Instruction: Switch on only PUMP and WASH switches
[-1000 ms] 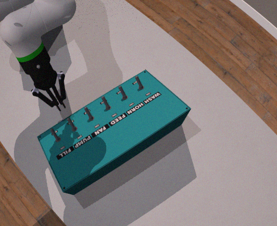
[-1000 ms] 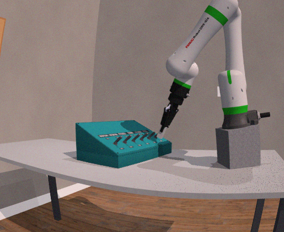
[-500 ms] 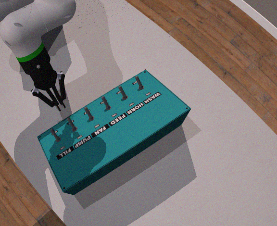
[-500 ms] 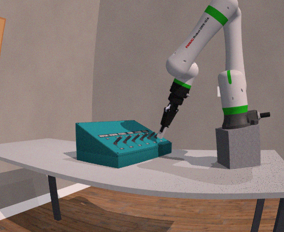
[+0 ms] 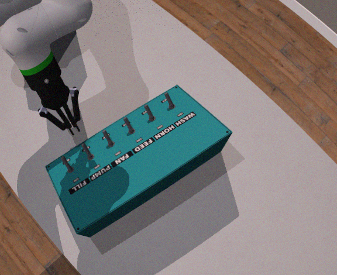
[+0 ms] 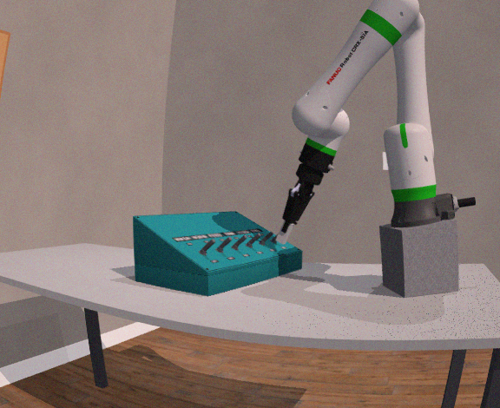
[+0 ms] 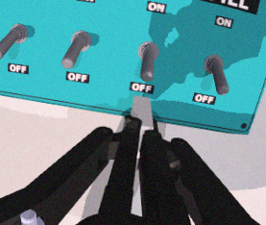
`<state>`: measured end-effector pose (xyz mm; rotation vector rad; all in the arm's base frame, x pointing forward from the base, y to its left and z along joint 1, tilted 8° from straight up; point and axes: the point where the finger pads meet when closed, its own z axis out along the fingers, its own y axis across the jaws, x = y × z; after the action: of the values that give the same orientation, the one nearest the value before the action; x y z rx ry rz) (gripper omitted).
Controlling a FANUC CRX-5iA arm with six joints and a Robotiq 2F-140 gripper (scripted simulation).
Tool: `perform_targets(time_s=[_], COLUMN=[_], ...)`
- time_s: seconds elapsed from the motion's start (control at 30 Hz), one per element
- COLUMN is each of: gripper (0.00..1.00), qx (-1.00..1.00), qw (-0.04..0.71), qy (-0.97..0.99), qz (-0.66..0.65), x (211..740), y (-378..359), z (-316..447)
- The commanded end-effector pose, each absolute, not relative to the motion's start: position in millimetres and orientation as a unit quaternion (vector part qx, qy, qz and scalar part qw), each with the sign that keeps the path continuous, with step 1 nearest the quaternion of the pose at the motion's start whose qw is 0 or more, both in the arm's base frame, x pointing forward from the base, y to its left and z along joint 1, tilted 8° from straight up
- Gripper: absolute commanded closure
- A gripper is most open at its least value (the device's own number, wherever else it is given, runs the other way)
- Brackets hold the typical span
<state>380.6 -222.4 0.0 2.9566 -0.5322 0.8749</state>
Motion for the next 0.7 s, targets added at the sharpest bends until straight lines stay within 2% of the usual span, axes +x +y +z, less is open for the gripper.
perform_targets(time_s=[0.0,0.67], gripper=[1.0,1.0], qx=[0.945,0.945], qw=[0.006,0.006], qy=[-0.17,-0.17], qz=[0.28,0.28], x=[380.7,383.5], y=[-222.5,-223.6], z=[0.2,2.0])
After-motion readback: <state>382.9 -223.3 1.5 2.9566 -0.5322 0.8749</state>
